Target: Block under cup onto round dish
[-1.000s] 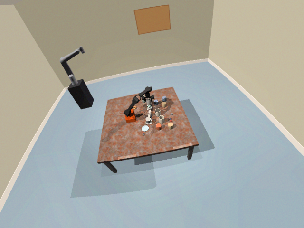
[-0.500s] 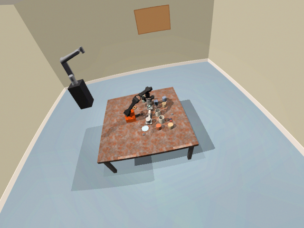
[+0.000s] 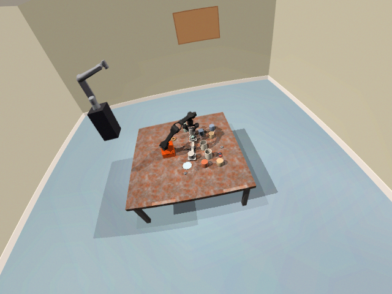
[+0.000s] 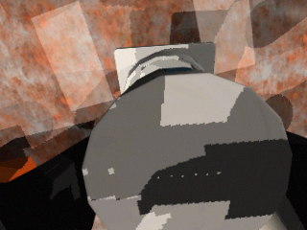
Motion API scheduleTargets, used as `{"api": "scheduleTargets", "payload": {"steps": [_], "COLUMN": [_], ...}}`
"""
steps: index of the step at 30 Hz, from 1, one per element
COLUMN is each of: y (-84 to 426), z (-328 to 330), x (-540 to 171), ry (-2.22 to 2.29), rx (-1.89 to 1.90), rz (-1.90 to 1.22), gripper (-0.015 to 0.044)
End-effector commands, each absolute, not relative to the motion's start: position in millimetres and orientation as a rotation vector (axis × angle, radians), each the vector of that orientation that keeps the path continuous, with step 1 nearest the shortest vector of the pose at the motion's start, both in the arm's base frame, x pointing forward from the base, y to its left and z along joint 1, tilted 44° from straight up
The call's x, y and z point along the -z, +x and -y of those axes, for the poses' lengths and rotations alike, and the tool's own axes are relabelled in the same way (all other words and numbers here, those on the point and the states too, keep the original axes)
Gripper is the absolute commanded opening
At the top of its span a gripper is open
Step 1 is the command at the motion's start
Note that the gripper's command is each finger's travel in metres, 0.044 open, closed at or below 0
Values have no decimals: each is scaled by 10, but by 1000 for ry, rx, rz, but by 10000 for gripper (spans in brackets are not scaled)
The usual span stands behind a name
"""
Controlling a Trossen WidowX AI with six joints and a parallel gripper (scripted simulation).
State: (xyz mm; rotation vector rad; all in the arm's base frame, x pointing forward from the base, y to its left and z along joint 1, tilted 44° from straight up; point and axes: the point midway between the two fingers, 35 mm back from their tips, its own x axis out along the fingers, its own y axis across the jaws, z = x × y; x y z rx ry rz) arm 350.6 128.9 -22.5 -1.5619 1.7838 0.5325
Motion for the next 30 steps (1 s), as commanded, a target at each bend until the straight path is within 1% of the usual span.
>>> {"api": "scheduleTargets", "payload": {"steps": [1,4,10,17,23,30], "y": [3498,3351,2892,2334,2320,2310], "z": [-1299,-1407,-1590,-1614,-1589,-1350], "x": [244,503,1132,1700,1740,1993], "ry": [-1563,-1560,-1555,-1553,-1553,-1554], "rx": [-534,-539,-545,-543,-543,-541], "rz": [-1782,-1779,-1774,-1777,-1777,-1777], "gripper": [0,0,0,0,0,0]}}
